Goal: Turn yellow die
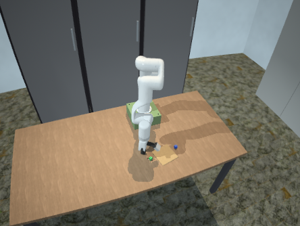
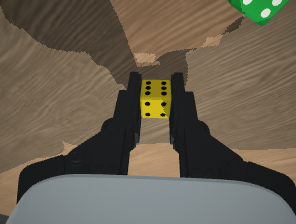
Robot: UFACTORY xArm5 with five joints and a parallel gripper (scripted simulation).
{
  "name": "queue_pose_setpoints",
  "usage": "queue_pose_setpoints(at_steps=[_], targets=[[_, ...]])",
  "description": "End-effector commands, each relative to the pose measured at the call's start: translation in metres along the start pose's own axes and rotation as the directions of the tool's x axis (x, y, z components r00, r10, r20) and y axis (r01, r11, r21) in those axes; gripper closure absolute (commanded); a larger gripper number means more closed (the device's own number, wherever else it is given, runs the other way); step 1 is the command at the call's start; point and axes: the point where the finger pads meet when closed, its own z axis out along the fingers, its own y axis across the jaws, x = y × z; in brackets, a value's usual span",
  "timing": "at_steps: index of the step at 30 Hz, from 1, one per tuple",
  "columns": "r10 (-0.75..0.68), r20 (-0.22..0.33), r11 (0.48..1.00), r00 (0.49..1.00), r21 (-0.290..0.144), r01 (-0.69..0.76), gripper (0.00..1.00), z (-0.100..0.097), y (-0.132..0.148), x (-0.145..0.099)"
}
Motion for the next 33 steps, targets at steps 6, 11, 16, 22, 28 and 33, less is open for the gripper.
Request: queue_pose_setpoints(at_steps=[6,11,16,22,28,33], targets=[[0.0,-0.001,1.0,1.0,-0.003,0.0,0.85,-0.015,0.001,0.0],[0.0,-0.001,1.0,1.0,-0.003,0.0,0.85,-0.041,0.001,0.0],[0.0,-0.001,1.0,1.0,-0.003,0.0,0.85,-0.071,0.001,0.0],[0.0,-0.001,1.0,1.0,-0.003,0.0,0.85,-0.098,0.001,0.0],[0.0,-0.001,1.0,1.0,-0.003,0.0,0.85,-0.1,0.001,0.0],[0.0,-0.001,1.0,1.0,-0.003,0.0,0.85,-0.1,0.001,0.0]])
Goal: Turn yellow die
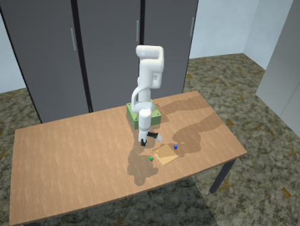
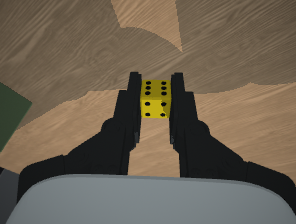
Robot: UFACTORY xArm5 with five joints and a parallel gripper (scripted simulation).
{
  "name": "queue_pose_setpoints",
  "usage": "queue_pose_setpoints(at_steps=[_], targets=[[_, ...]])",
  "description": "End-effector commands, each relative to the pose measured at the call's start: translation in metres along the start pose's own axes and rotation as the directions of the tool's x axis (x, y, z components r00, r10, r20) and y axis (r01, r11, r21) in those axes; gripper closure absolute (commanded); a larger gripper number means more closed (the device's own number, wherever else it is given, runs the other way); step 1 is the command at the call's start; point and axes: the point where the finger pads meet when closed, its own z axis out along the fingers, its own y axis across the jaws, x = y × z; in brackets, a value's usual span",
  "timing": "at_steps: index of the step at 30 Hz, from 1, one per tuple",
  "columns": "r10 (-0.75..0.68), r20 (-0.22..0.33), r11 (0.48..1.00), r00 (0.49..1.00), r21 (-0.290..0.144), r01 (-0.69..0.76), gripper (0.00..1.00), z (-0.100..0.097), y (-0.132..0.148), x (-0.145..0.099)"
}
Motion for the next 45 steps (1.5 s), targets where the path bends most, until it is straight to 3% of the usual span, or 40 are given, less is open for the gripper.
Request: queue_pose_setpoints(at_steps=[1,5,11,13,16,19,25,28,30,35,41,45], targets=[[0.0,-0.001,1.0,1.0,-0.005,0.0,0.85,-0.001,0.002,0.0],[0.033,-0.001,0.999,0.999,-0.005,-0.033,0.85,-0.001,0.002,0.006],[0.242,0.0,0.97,0.97,-0.006,-0.242,0.85,-0.001,0.005,0.041],[0.242,0.0,0.97,0.97,-0.006,-0.242,0.85,-0.001,0.005,0.041],[0.39,0.0,0.921,0.921,-0.008,-0.39,0.85,-0.001,0.004,0.068],[0.45,0.0,0.893,0.893,-0.009,-0.45,0.85,0.0,0.003,0.079],[0.637,-0.001,0.771,0.771,-0.012,-0.637,0.85,0.001,-0.002,0.118],[0.732,-0.003,0.682,0.682,-0.013,-0.732,0.85,0.002,-0.007,0.141],[0.732,-0.003,0.682,0.682,-0.013,-0.732,0.85,0.002,-0.007,0.141],[0.8,-0.004,0.6,0.601,-0.014,-0.8,0.85,0.003,-0.013,0.16],[0.804,-0.008,0.594,0.594,-0.014,-0.804,0.85,0.003,-0.013,0.161],[0.803,-0.048,0.594,0.594,-0.014,-0.805,0.85,0.003,-0.013,0.162]])
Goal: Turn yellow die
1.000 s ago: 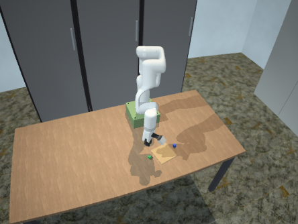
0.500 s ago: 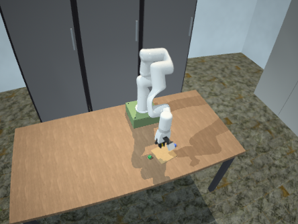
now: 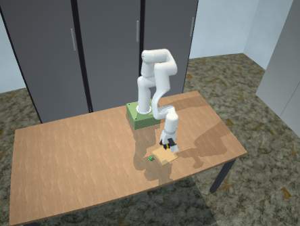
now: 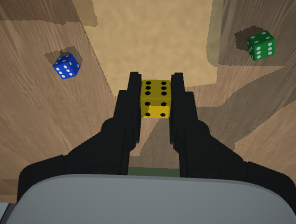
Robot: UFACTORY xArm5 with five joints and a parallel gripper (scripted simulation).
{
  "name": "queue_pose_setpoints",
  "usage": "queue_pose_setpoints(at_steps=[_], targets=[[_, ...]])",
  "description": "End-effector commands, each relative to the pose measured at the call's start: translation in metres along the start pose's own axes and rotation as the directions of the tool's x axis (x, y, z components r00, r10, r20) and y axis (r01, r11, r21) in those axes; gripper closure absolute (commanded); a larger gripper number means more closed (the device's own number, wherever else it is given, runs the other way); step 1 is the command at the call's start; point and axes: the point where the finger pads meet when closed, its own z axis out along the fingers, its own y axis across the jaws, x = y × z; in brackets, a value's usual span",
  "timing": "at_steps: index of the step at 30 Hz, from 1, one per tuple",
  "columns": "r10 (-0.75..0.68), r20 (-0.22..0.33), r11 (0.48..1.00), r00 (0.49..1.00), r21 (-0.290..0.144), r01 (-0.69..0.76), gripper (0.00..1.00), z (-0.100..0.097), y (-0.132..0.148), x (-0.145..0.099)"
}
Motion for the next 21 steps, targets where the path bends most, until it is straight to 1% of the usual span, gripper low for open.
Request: queue_pose_setpoints(at_steps=[1,2,5,9,12,13,14,17,20,21], targets=[[0.0,-0.03,1.0,1.0,0.0,0.0,0.85,-0.0006,-0.0004,0.001],[0.0,-0.03,1.0,1.0,0.0,0.0,0.85,-0.0006,-0.0004,0.001],[0.0,-0.098,1.0,0.995,0.0,0.0,0.85,-0.0008,-0.0008,0.0001],[0.002,-0.233,1.0,0.973,0.001,-0.002,0.85,-0.0005,-0.0023,-0.0014],[-0.002,-0.349,1.0,0.937,0.0,0.002,0.85,0.0004,-0.0033,-0.0027],[-0.003,-0.381,1.0,0.925,0.0,0.003,0.85,0.0,-0.0035,-0.0035],[-0.003,-0.389,1.0,0.921,0.0,0.004,0.85,-0.0002,-0.0036,-0.0038],[0.003,-0.497,1.0,0.868,0.0,-0.004,0.85,0.0003,-0.0006,-0.005],[0.003,-0.5,1.0,0.866,0.0,-0.004,0.85,0.0002,-0.0005,-0.0052],[0.003,-0.534,1.0,0.845,0.0,-0.004,0.85,0.0006,-0.0004,-0.0052]])
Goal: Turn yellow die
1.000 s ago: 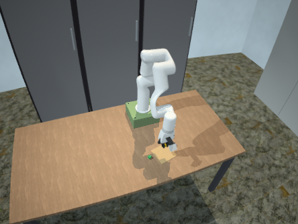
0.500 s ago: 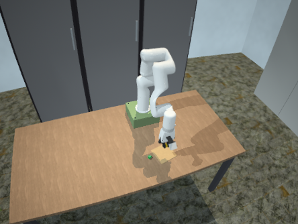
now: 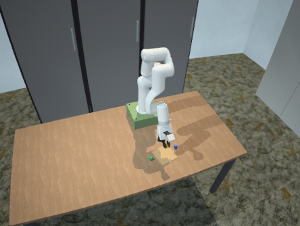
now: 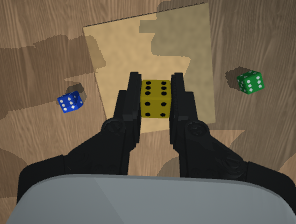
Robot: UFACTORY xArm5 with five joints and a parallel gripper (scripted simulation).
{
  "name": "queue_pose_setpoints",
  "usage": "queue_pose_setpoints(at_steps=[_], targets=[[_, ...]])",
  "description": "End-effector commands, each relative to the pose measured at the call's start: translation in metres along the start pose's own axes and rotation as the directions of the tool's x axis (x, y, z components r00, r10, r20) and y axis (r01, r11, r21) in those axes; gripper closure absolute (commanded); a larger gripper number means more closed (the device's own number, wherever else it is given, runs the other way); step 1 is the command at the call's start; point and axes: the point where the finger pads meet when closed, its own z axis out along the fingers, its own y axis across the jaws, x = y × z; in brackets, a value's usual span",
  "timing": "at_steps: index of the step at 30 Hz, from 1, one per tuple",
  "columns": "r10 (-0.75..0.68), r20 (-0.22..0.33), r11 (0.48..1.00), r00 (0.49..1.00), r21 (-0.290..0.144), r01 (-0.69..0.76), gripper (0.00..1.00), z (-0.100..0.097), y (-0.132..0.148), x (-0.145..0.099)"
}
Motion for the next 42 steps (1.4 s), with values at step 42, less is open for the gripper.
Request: queue_pose_setpoints(at_steps=[42], targets=[[0.011,-0.457,1.0,0.889,0.014,-0.005,0.85,0.034,-0.005,-0.019]])
